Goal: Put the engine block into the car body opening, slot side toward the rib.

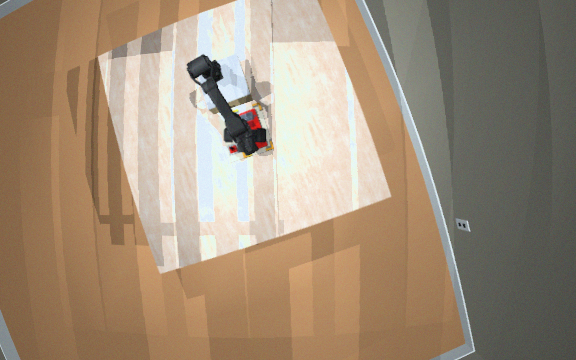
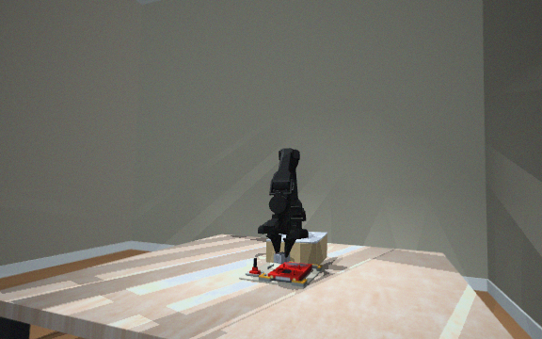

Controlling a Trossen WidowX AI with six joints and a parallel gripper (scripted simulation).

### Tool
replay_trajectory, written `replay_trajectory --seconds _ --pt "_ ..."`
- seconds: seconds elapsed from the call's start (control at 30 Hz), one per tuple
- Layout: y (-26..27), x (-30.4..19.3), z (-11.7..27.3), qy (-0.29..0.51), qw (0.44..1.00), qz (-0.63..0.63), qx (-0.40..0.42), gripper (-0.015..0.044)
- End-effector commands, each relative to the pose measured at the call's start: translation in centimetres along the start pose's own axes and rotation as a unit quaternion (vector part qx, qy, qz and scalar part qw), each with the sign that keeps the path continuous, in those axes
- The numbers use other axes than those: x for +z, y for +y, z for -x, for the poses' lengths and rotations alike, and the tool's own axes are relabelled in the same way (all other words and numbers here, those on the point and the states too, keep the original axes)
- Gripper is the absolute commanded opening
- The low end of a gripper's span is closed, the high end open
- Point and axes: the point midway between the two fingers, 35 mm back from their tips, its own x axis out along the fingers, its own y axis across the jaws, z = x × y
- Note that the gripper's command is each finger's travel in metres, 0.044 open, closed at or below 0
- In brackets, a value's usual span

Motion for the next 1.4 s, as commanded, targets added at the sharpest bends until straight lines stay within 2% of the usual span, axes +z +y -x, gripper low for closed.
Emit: replay_trajectory --seconds 0.0,0.27,0.47,1.37 --pt "0.8 -0.4 -0.4 -0.001 0.997 0.072 -0.002 0.0000" --pt "2.0 -1.1 -0.9 -0.001 0.984 0.179 -0.001 0.0000" --pt "2.0 -1.1 -0.9 -0.001 0.978 0.207 -0.001 0.0157" --pt "2.0 -1.3 -0.9 -0.001 0.988 0.154 -0.001 0.0158"
